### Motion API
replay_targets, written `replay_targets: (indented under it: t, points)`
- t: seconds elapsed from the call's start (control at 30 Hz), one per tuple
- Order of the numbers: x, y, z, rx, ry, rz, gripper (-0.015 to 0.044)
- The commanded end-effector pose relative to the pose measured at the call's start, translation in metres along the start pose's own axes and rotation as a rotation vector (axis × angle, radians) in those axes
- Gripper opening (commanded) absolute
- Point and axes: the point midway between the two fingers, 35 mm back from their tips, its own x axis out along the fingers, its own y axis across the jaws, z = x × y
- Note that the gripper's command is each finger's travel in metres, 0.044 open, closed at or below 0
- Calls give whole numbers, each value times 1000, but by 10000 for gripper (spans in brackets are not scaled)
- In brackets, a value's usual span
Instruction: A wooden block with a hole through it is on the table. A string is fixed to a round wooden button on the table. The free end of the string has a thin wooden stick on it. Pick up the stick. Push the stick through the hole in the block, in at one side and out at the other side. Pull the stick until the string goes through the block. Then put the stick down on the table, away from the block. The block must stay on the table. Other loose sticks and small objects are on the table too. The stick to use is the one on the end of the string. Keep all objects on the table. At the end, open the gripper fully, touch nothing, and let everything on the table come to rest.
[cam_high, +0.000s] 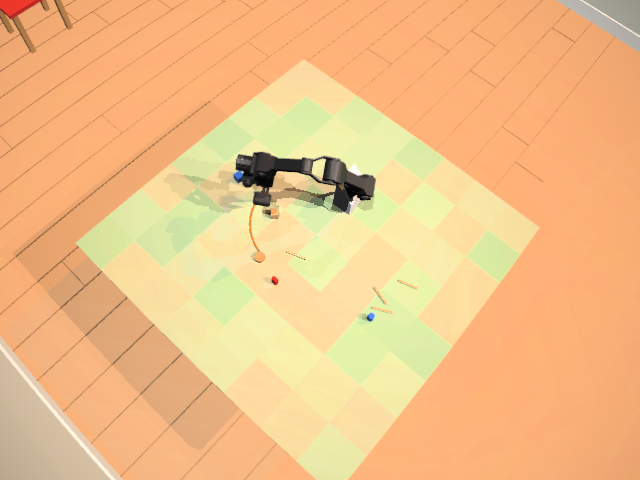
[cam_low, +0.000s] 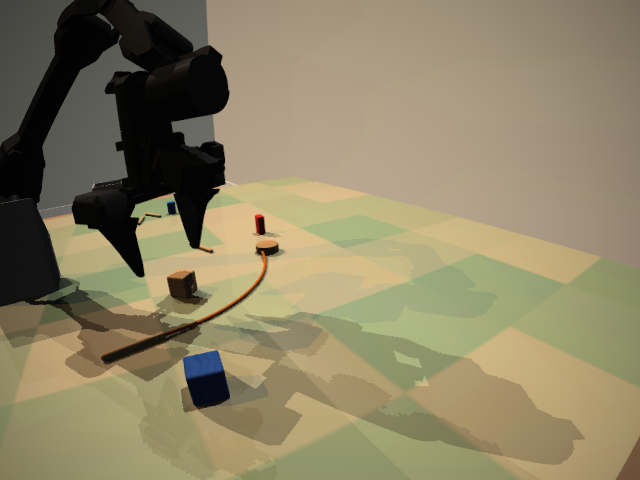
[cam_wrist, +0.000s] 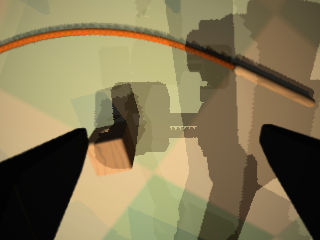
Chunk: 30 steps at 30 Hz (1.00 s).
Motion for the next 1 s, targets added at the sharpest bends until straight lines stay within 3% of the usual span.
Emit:
replay_targets:
  t: [0.0,0.73,0.97]
  points:
    - [7,-31,12,911,13,-28,440]
    - [9,-57,20,1966,1,-37,440]
    - [9,-57,20,1984,1,-37,440]
